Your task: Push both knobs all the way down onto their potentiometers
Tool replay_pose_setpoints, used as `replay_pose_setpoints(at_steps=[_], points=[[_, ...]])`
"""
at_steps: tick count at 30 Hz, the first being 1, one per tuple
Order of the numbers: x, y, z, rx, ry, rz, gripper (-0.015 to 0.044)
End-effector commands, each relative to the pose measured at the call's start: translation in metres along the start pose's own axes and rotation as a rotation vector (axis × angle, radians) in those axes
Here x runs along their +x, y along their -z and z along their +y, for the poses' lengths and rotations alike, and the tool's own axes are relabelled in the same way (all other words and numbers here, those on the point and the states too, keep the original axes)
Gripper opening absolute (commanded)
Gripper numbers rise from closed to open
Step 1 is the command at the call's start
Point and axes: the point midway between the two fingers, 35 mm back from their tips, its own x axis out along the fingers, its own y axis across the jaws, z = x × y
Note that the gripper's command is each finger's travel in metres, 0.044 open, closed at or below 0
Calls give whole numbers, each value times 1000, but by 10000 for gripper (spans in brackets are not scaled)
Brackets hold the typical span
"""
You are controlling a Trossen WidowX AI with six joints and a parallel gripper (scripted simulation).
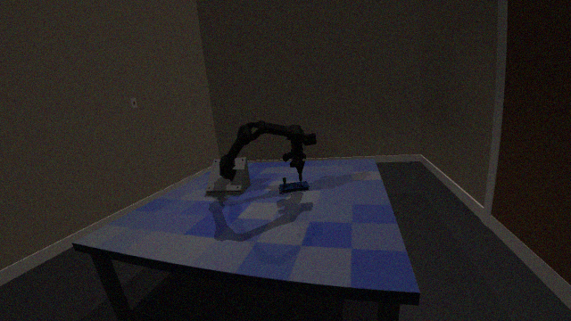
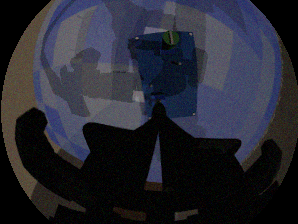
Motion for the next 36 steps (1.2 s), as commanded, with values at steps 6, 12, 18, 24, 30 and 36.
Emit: replay_pose_setpoints(at_steps=[6,12,18,24,30,36], points=[[16,1,4,13,-7,-17,0],[21,1,4,13,-7,-17,0],[21,1,4,13,-7,-17,0],[24,1,4,13,-7,-17,0],[27,1,4,13,-7,-17,0],[27,1,4,13,-7,-17,0]])
